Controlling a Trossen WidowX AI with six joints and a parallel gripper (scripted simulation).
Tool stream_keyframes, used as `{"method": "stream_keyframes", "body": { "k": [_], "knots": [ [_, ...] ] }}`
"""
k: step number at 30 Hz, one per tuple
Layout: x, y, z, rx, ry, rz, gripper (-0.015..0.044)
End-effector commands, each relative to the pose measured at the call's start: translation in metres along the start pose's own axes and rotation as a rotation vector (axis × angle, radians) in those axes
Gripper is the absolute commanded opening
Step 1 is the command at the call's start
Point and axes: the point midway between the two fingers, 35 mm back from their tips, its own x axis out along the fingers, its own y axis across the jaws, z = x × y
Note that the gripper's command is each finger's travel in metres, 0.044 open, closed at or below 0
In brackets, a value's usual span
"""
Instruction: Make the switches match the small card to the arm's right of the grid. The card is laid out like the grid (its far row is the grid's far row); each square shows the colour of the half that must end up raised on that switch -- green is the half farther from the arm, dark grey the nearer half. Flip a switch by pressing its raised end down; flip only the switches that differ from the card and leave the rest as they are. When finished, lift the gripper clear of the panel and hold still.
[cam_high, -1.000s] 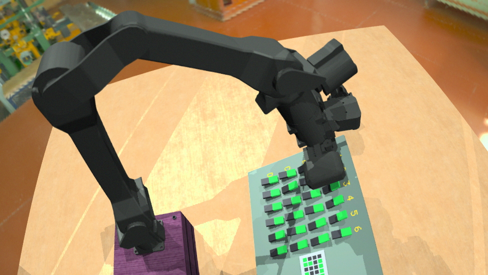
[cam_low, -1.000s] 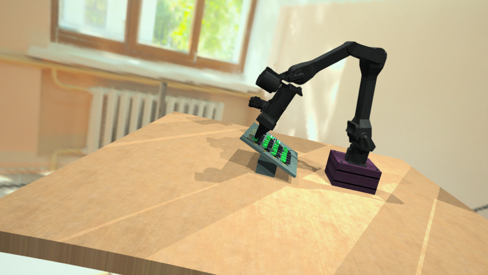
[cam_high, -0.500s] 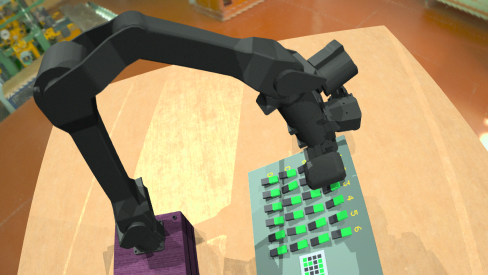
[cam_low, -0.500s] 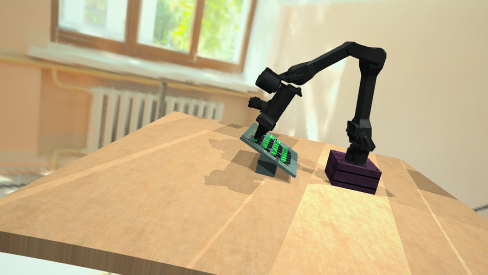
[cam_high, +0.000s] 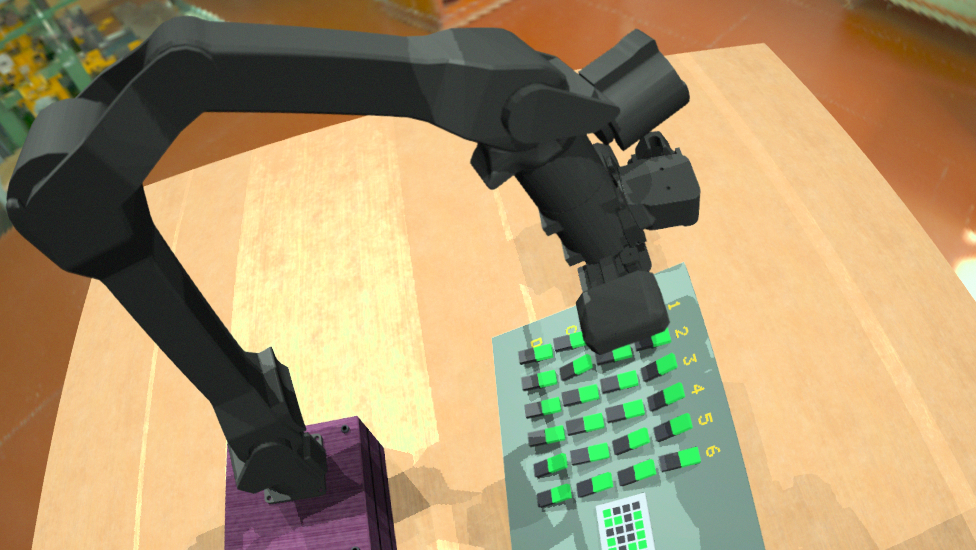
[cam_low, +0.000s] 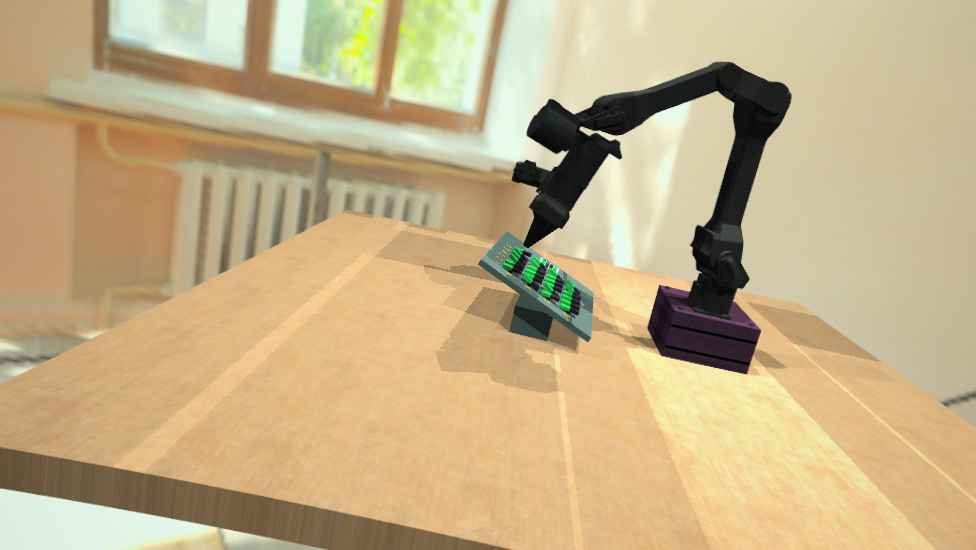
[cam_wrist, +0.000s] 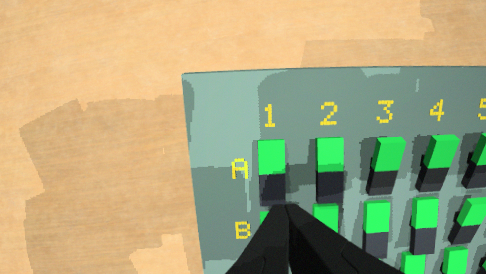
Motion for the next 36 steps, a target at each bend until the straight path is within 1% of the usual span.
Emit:
{"method": "stream_keyframes", "body": {
  "k": [1, 3, 8, 10, 13, 14, 36],
  "knots": [
    [-0.021, 0.001, 0.004, 0.008, -0.029, 0.004, 0.0000],
    [-0.021, -0.001, 0.003, 0.008, -0.029, 0.004, 0.0000],
    [-0.020, -0.030, -0.015, 0.007, -0.028, 0.001, 0.0000],
    [-0.017, -0.030, -0.015, 0.007, -0.030, 0.001, 0.0000],
    [0.013, -0.030, -0.015, 0.007, -0.052, 0.001, 0.0000],
    [0.015, -0.030, -0.015, 0.007, -0.055, 0.001, 0.0000],
    [0.039, -0.030, -0.014, 0.007, -0.055, 0.001, 0.0000]
  ]
}}
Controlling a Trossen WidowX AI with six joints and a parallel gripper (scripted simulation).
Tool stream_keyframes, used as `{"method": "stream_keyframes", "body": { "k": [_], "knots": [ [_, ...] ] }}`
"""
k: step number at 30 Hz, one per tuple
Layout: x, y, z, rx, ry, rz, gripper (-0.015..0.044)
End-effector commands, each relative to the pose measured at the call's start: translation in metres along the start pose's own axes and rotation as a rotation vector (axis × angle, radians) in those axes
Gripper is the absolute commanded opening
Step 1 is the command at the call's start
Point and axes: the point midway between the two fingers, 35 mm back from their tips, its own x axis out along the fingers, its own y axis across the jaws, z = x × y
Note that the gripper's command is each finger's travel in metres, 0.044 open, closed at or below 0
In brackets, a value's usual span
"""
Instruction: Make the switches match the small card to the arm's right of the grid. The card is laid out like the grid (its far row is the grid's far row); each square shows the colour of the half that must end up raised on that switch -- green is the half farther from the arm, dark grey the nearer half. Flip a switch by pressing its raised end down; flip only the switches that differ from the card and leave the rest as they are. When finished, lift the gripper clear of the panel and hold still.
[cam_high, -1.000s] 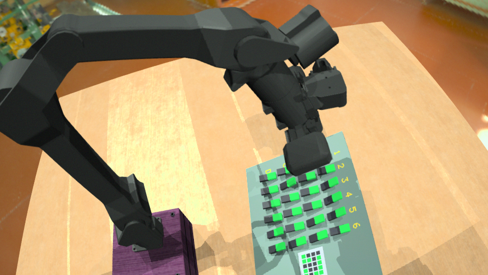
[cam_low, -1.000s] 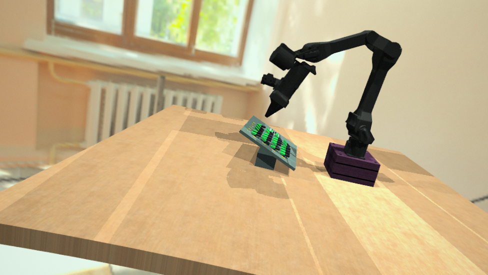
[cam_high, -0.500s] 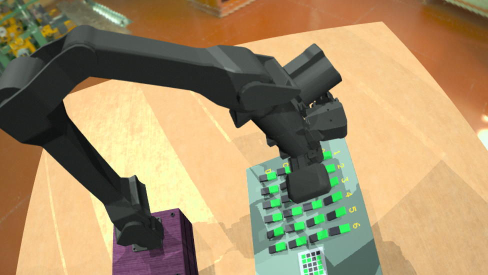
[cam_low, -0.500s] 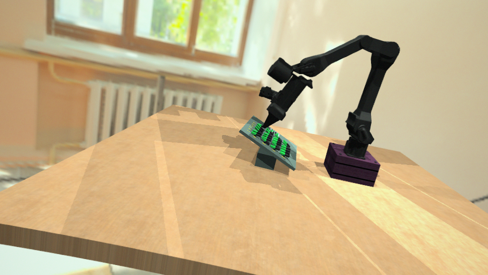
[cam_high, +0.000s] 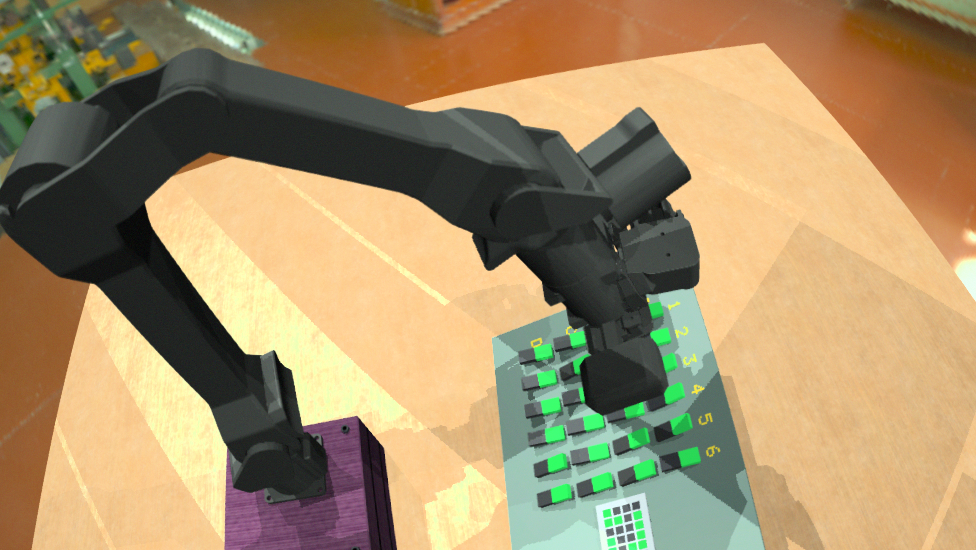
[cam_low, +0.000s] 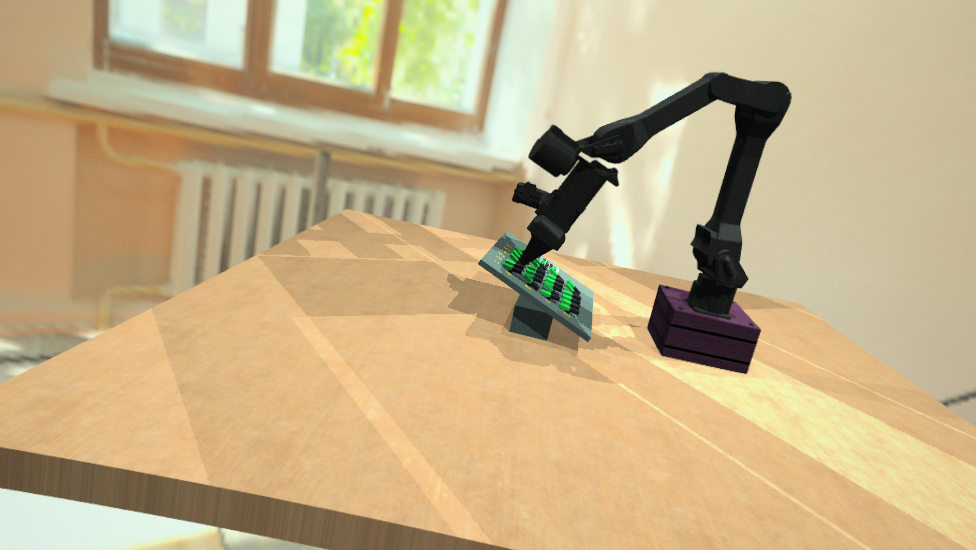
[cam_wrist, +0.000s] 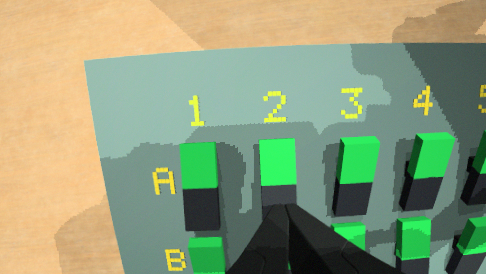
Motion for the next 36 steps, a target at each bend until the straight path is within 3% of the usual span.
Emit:
{"method": "stream_keyframes", "body": {
  "k": [1, 36],
  "knots": [
    [0.0018, 0.0009, -0.0002, -0.003, 0.002, 0.006, 0.0000],
    [0.0047, 0.0009, -0.0003, -0.003, 0.002, 0.006, 0.0000]
  ]
}}
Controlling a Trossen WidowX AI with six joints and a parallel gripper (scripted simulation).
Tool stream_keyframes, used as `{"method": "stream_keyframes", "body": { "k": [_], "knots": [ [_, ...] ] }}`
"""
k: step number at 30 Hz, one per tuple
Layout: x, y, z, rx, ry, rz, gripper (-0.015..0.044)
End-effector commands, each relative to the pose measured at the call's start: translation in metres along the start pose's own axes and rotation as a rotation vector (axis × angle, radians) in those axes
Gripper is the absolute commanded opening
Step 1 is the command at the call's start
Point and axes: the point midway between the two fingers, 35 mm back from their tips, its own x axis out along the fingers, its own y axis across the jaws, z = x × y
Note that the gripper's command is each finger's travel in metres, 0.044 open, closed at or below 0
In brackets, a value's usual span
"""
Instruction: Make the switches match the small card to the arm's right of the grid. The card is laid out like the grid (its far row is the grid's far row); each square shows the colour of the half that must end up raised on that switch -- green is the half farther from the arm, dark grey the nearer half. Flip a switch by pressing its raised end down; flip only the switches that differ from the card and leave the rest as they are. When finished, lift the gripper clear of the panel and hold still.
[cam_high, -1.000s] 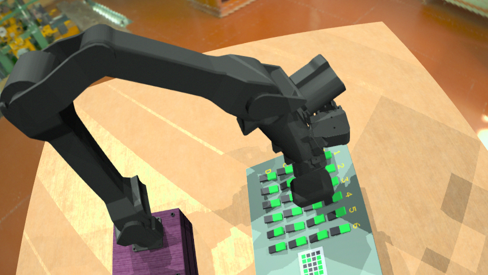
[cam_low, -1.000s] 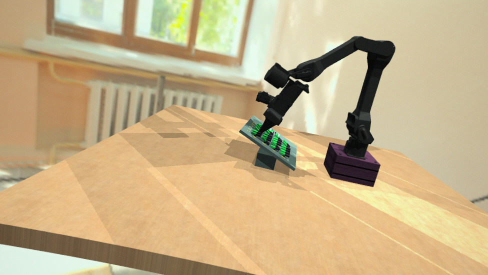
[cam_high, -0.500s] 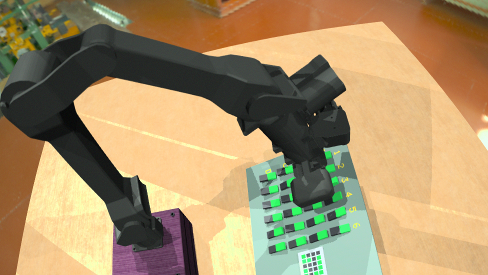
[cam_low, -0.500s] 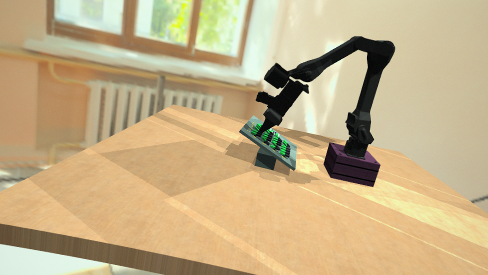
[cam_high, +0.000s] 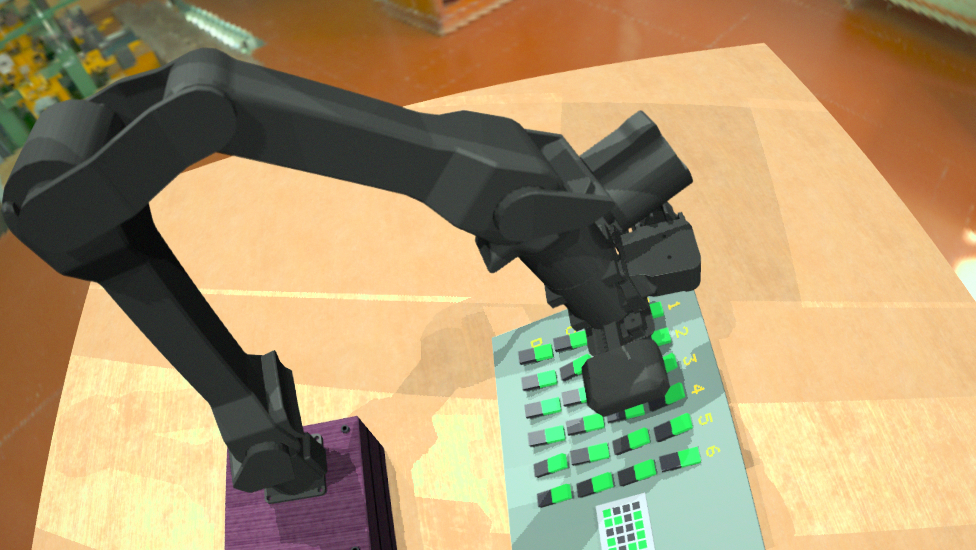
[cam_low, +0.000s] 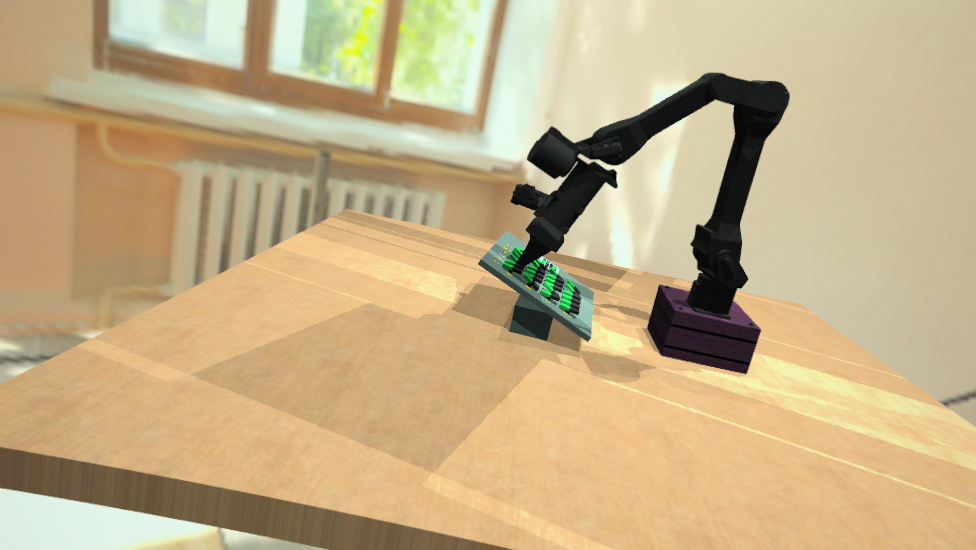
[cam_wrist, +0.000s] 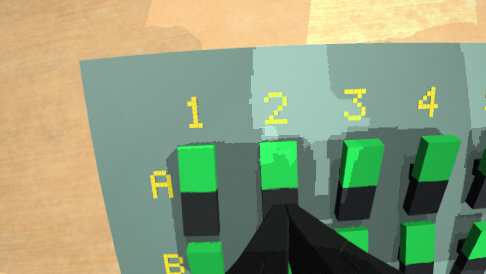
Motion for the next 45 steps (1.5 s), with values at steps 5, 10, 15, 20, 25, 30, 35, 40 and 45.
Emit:
{"method": "stream_keyframes", "body": {
  "k": [5, 10, 15, 20, 25, 30, 35, 40, 45],
  "knots": [
    [0.002, 0.001, 0.000, -0.003, 0.000, 0.006, 0.0000],
    [0.002, 0.001, 0.000, -0.003, 0.000, 0.006, 0.0000],
    [0.003, 0.001, 0.000, -0.003, 0.000, 0.006, 0.0000],
    [0.004, 0.001, 0.000, -0.003, 0.000, 0.006, 0.0000],
    [-0.007, 0.001, 0.002, 0.000, 0.004, 0.002, 0.0000],
    [-0.061, 0.001, 0.003, -0.003, 0.027, 0.006, 0.0000],
    [-0.061, 0.016, -0.008, -0.002, 0.029, 0.008, 0.0000],
    [-0.060, 0.031, -0.019, -0.002, 0.031, 0.009, 0.0000],
    [-0.027, 0.032, -0.019, -0.002, 0.054, 0.009, 0.0000]
  ]
}}
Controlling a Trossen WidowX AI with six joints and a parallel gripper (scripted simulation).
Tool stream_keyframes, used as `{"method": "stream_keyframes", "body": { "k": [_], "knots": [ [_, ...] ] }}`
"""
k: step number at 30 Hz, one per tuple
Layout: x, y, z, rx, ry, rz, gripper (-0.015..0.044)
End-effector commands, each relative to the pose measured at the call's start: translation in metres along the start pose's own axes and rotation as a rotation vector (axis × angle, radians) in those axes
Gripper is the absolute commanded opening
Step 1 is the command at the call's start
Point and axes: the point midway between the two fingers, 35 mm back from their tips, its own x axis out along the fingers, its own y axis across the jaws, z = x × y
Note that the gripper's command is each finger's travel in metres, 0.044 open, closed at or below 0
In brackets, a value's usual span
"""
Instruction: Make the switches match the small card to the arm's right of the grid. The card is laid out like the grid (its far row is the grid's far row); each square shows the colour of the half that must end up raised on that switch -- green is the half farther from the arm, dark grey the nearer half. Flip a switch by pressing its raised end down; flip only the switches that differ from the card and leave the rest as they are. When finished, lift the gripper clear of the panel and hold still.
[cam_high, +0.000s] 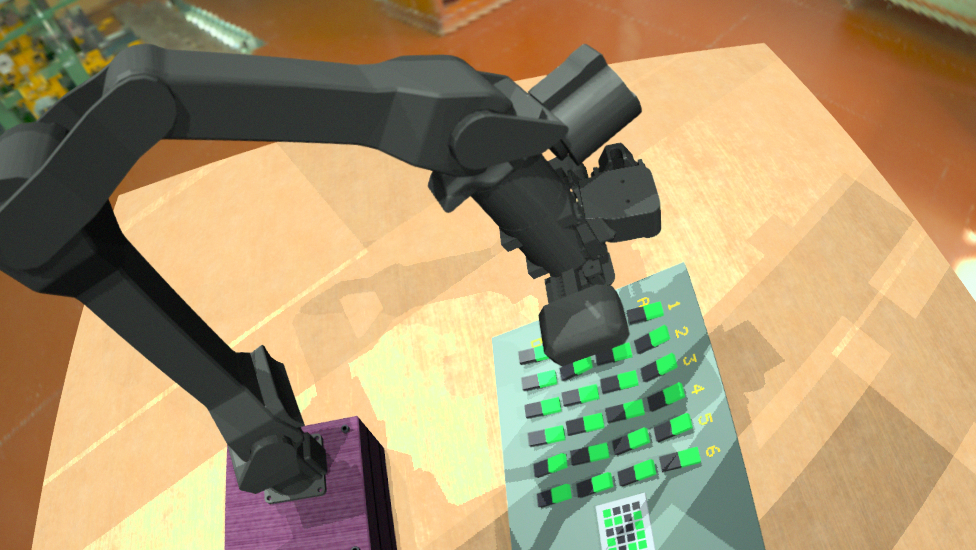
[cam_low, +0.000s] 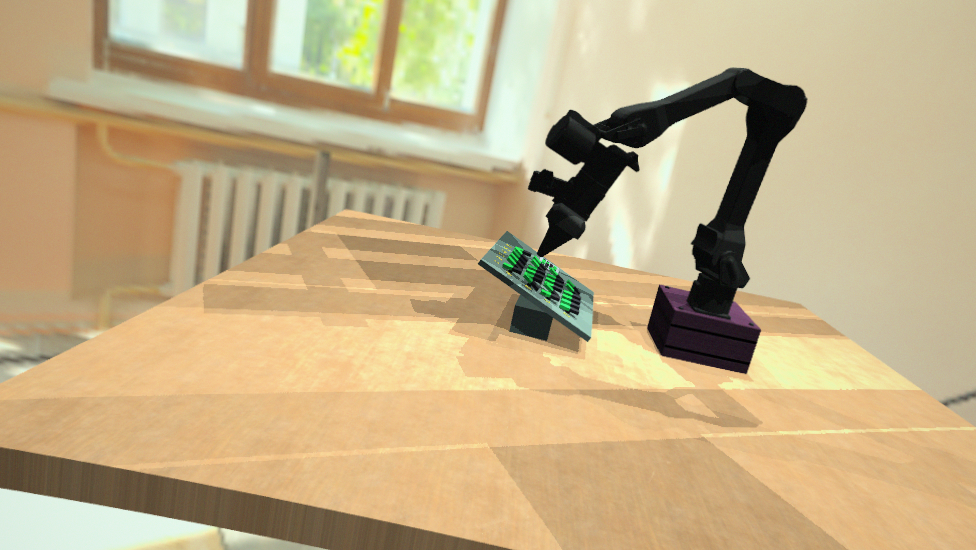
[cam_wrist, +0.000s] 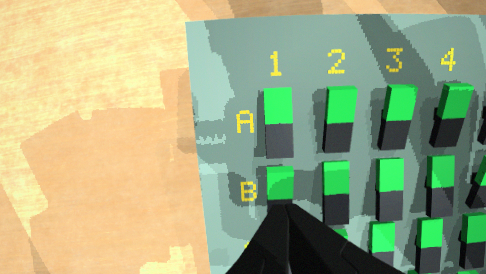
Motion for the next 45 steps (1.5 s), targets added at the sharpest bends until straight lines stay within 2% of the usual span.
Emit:
{"method": "stream_keyframes", "body": {
  "k": [1, 19, 45],
  "knots": [
    [0.014, -0.002, -0.005, -0.002, 0.026, -0.008, 0.0000],
    [0.038, -0.002, -0.005, -0.002, 0.025, -0.008, 0.0000],
    [0.039, -0.002, -0.005, -0.002, 0.025, -0.008, 0.0000]
  ]
}}
